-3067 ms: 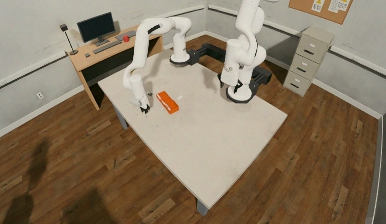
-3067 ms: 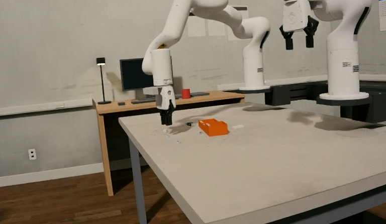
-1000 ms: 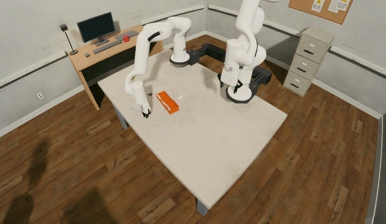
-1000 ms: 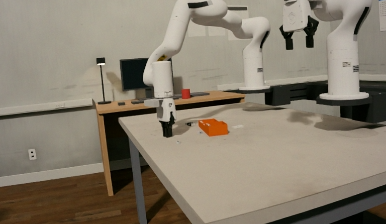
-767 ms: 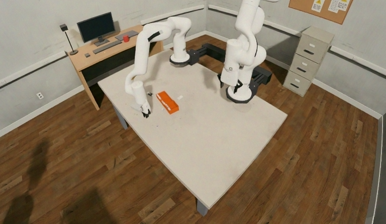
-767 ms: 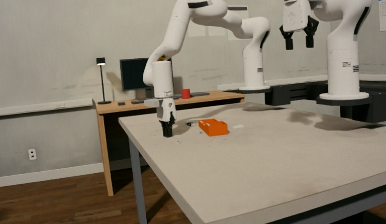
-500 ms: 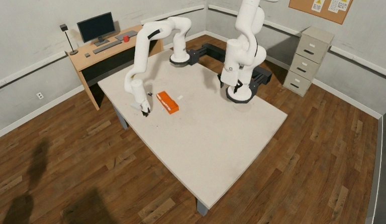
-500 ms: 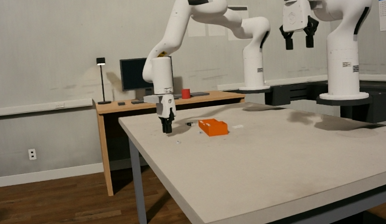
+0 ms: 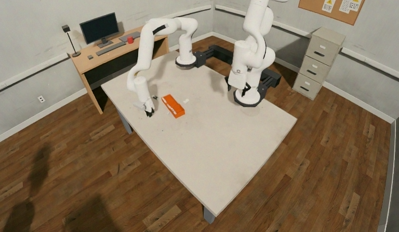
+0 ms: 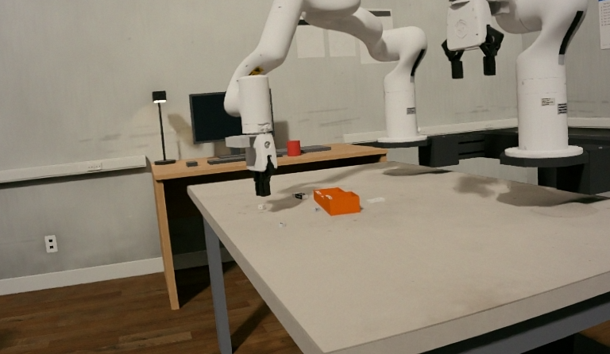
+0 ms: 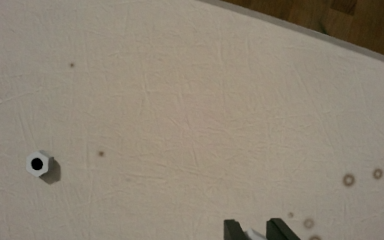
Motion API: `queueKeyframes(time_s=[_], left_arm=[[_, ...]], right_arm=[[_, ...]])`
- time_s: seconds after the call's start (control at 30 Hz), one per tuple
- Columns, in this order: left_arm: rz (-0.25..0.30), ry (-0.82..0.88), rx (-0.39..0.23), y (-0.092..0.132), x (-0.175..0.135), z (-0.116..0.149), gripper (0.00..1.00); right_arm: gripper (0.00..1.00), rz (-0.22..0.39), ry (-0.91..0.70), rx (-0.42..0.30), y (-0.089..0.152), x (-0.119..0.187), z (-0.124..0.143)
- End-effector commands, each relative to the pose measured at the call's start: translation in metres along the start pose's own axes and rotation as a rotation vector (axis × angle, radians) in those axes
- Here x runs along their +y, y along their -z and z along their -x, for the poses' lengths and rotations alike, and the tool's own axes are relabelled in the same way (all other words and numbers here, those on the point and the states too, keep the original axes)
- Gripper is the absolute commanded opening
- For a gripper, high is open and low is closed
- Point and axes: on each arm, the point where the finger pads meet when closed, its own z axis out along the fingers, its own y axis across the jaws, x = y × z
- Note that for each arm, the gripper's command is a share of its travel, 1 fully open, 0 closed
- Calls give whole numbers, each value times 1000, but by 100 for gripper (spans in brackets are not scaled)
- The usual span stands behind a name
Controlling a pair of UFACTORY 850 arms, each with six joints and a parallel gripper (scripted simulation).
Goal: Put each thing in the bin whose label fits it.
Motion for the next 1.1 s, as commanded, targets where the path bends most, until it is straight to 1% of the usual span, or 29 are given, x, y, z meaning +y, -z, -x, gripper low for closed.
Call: queueKeyframes(time_s=[0.0,0.27,0.33,0.43,0.9,0.97,1.07], left_arm=[[0,0,-1,0,0,1,100],[0,0,-1,0,0,1,100],[0,0,-1,0,0,1,100],[0,0,-1,0,0,1,100],[0,0,-1,0,0,1,100],[0,0,-1,0,0,1,100],[0,0,-1,0,0,1,100]], right_arm=[[11,0,0,2,3,0,-1],[11,0,0,2,3,0,-1],[11,0,0,2,9,0,-1],[11,0,0,2,9,0,-1],[11,0,0,2,9,7,83],[11,0,0,2,9,7,83],[11,0,0,2,9,8,101]])
